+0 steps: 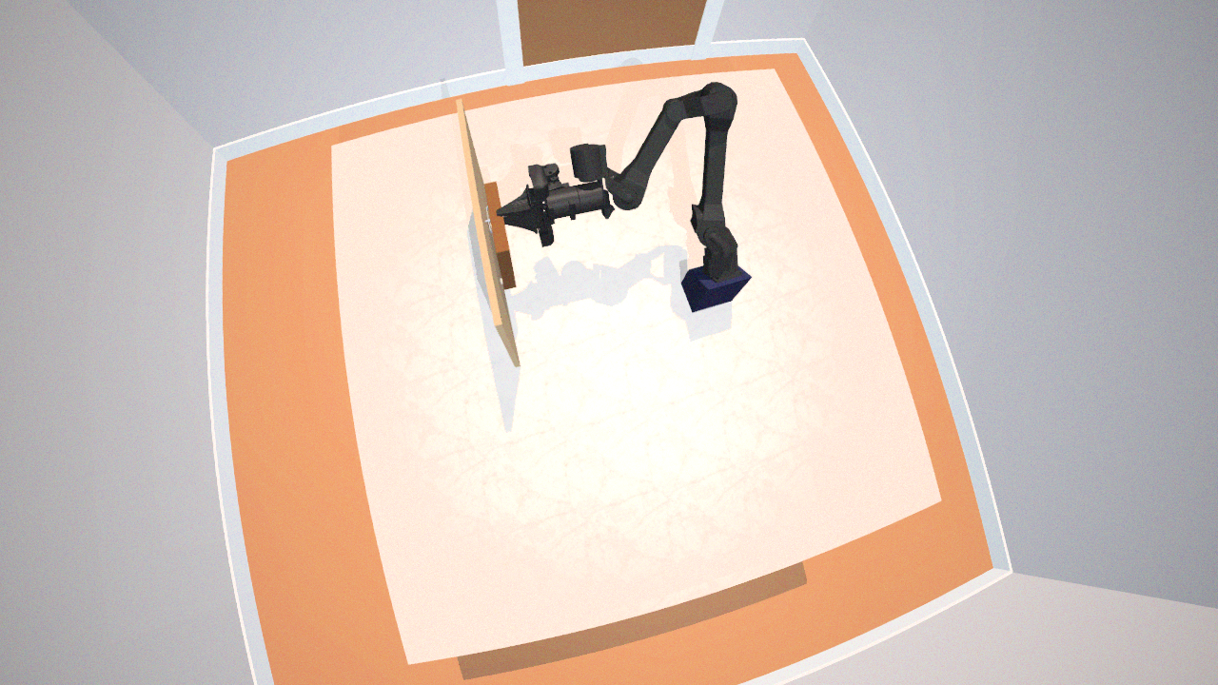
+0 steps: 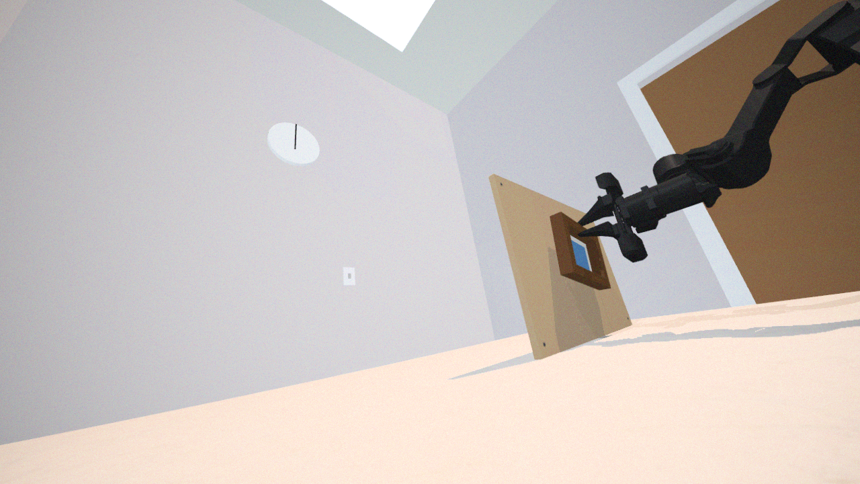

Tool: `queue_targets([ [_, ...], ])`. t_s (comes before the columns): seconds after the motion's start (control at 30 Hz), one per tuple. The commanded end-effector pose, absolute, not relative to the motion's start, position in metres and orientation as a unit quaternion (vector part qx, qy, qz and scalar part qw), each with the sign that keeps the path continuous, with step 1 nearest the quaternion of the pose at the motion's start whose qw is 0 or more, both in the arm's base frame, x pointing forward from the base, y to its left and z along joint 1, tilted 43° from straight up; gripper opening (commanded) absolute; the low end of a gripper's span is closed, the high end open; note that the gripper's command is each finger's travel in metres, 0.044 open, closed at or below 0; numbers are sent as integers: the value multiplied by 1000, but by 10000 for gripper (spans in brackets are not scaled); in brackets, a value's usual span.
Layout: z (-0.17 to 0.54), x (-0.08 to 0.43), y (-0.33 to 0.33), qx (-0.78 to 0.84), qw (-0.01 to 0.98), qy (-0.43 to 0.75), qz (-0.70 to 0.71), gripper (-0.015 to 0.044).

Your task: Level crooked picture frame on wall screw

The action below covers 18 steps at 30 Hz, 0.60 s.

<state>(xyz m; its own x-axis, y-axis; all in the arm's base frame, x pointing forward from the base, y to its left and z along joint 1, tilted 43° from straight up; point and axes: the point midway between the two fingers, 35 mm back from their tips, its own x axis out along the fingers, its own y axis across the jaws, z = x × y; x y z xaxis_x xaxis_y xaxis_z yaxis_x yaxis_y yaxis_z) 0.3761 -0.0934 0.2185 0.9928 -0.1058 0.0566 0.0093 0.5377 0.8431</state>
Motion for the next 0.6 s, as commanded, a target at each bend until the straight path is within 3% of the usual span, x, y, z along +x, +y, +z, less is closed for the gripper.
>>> queue_targets([
  [0.0,219,376,-93,478,876,-51,-33,36],
  [0.1,219,376,-93,478,876,-51,-33,0],
  [0.57,220,376,-92,478,876,-51,-33,0],
])
